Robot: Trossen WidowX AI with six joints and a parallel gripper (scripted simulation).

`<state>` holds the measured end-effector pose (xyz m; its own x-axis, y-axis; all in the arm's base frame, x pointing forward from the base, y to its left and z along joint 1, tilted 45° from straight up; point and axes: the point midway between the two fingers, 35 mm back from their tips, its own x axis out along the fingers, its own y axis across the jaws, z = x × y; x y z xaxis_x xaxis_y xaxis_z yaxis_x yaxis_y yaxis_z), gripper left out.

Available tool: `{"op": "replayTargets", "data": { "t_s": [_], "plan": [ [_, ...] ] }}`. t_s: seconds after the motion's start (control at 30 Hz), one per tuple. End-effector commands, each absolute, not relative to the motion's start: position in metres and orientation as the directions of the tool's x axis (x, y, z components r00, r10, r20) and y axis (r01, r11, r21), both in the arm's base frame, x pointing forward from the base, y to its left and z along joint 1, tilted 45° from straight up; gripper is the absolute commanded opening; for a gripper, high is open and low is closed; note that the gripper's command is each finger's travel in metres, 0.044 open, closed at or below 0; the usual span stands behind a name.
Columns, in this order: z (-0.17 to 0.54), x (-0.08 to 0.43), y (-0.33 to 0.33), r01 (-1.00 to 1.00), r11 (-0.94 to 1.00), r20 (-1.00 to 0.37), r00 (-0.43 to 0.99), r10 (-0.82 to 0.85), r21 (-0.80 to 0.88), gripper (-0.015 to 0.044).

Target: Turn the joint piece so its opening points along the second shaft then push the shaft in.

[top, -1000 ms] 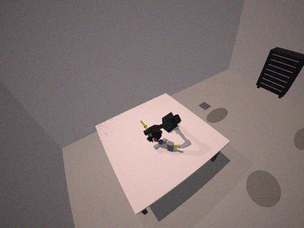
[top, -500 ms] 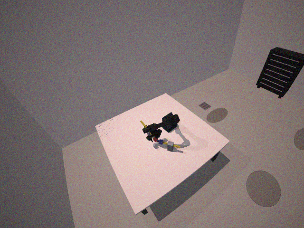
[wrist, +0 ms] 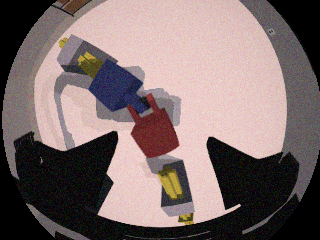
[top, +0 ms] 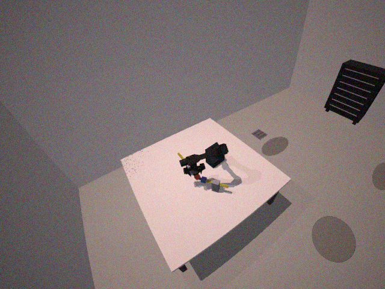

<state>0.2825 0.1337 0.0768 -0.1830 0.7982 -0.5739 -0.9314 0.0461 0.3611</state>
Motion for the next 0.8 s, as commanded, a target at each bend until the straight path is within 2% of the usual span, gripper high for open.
{"op": "replayTargets", "data": {
  "t_s": [0.0,0.4,0.77],
  "plan": [
    [0.084,0.286,0.127,-0.892,0.126,-0.593,-0.178,0.785,0.435,0.0440],
    [0.110,0.291,0.105,-0.663,0.396,-0.642,-0.168,0.748,0.635,0.0440],
    [0.135,0.291,0.084,-0.359,0.602,-0.683,-0.164,0.712,0.713,0.0440]
  ]
}}
